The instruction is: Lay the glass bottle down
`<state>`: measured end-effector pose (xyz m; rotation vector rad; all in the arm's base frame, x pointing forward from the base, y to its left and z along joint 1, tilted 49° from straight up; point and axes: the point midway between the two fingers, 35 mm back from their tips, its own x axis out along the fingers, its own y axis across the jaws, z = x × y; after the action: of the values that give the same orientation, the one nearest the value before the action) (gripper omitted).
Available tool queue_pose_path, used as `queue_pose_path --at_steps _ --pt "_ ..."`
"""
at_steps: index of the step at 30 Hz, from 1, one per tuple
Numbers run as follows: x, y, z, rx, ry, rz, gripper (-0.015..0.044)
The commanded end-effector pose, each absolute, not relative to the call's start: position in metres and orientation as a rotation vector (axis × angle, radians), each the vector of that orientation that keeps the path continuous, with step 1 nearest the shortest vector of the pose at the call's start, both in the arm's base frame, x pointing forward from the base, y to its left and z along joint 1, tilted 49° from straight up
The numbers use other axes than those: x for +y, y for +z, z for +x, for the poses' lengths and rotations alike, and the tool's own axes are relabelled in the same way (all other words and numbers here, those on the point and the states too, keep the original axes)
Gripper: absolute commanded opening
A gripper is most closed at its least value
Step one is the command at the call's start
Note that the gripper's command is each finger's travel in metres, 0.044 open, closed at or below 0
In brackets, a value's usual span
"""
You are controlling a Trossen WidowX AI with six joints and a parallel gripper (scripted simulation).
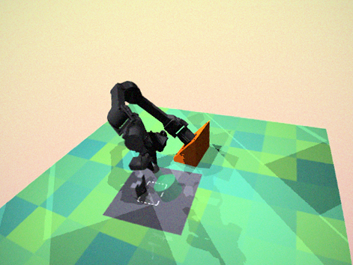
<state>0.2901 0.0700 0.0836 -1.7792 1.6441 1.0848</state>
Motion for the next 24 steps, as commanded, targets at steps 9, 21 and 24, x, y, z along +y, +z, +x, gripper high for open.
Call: queue_pose_path --at_steps 9,21,24 --pt "0.0592 0.0924 0.2922 1.641 1.091 -1.775 0.0125" --pt "0.0540 0.0961 0.2935 1.628 1.112 -1.763 0.0125" --pt "0.0527 0.0970 0.2938 1.625 1.117 -1.760 0.0125"
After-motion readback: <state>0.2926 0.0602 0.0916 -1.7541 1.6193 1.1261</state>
